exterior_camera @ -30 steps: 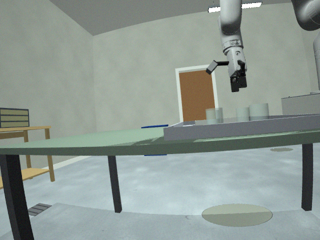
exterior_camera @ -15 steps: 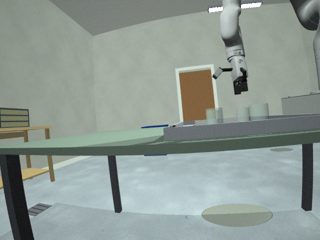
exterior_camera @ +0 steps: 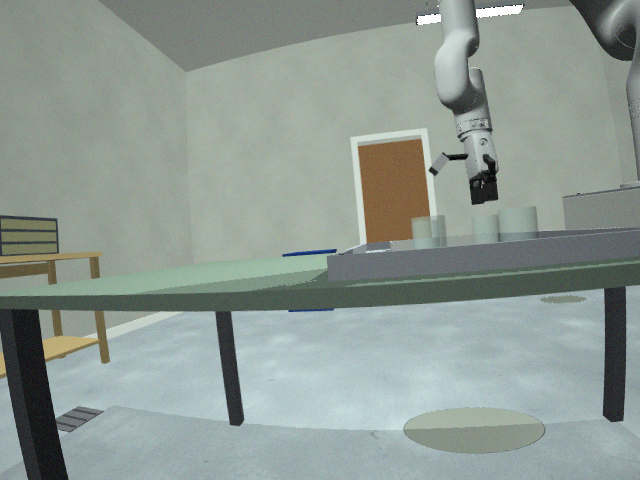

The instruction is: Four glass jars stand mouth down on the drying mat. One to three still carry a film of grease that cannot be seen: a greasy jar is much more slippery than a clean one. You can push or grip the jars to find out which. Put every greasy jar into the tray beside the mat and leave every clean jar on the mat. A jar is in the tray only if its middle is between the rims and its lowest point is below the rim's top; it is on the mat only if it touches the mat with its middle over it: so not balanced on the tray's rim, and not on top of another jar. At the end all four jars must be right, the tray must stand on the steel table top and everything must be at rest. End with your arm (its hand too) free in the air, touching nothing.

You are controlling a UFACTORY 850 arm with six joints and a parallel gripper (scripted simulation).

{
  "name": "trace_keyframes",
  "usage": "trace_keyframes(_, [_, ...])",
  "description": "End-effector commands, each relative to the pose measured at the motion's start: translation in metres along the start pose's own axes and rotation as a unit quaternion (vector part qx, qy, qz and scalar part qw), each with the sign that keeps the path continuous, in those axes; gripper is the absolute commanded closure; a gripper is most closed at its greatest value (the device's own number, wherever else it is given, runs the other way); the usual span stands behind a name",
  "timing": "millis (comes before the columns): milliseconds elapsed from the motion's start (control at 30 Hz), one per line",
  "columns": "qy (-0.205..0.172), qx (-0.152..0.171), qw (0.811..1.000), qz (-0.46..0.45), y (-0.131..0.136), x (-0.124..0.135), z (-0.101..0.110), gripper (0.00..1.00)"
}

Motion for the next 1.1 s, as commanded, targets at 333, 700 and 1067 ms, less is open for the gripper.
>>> trace_keyframes(333, [0.014,-0.01,1.0,0.001,0.002,0.0,-0.017,0.0])
trace_keyframes(700, [0.014,-0.01,1.0,0.001,0.001,-0.001,-0.033,0.0])
trace_keyframes(1067, [0.014,-0.01,1.0,0.001,0.001,-0.001,-0.051,0.0])
Point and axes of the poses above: the point where the finger pads meet when closed, its own z axis back along the fingers, its own y axis across the jaws, x = y × z, the point moved 6 cm from there along z, back along the fingers, and after that the axes turned 12 degrees about z, right-handed, at the moved point
